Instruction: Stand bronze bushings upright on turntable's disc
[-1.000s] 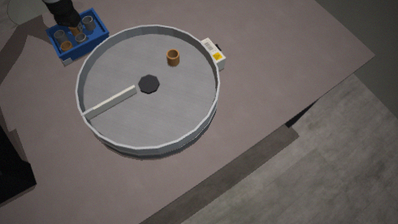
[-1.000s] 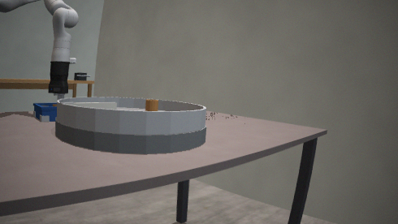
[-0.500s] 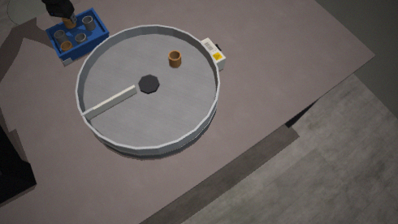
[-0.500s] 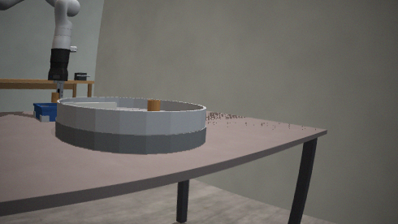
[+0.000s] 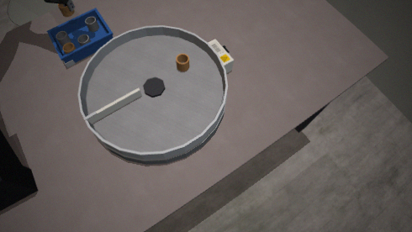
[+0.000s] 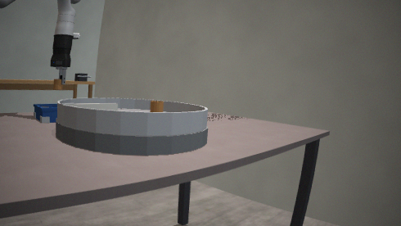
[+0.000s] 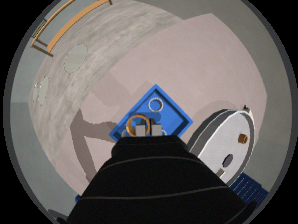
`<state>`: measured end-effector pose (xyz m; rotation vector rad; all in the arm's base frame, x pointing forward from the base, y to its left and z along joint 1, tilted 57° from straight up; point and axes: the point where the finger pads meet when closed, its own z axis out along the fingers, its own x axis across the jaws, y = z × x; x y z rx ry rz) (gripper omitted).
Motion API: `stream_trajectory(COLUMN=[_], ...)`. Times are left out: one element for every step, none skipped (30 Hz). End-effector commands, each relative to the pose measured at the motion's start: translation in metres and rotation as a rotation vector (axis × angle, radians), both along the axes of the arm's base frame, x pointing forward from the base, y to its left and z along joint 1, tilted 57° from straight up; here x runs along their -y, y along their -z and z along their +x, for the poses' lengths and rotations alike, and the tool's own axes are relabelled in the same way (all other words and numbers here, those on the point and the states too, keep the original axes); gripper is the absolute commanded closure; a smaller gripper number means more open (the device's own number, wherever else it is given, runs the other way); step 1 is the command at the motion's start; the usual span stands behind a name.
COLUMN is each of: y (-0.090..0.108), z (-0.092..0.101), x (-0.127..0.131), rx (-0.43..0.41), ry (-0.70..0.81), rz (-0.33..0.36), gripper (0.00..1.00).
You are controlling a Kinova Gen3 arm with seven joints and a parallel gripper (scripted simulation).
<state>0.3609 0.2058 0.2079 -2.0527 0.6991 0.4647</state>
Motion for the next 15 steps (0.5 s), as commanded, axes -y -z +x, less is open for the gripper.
stream_trajectory(y=[-0.0054,-0.0058,-0.0061,-0.0057,-0.0053,-0.0051,-0.005,-0.005,-0.005,-0.005,-0.005,-0.005,-0.005,-0.005,-0.005], z=[0.0039,0.0039,0.004,0.0033,0.0028,0.0025,0.0025,0.0025,0.0025,0.0025,0.0025,0.0025,0.0025,0.0025,0.0025], x=[0.0089,0.0095,0.0099,0.01,0.01,0.01,0.01,0.01,0.01,0.01,0.01,0.01,0.01,0.01,0.01], rx=[0.003,0.003,0.003,0.001,-0.001,-0.002,-0.003,-0.003,-0.003,-0.003,-0.003,-0.003,-0.003,-0.003,-0.003], ry=[0.009,0.009,0.009,0.009,0.009,0.009,0.009,0.009,0.009,0.009,0.009,0.009,0.009,0.009,0.009], rz=[-0.003,-0.003,-0.003,-0.002,-0.002,-0.002,-0.002,-0.002,-0.002,-0.002,-0.002,-0.002,-0.002,-0.002,-0.002], gripper=[1.0,1.0,1.0,1.0,1.0,1.0,1.0,1.0,1.0,1.0,1.0,1.0,1.0,1.0,1.0])
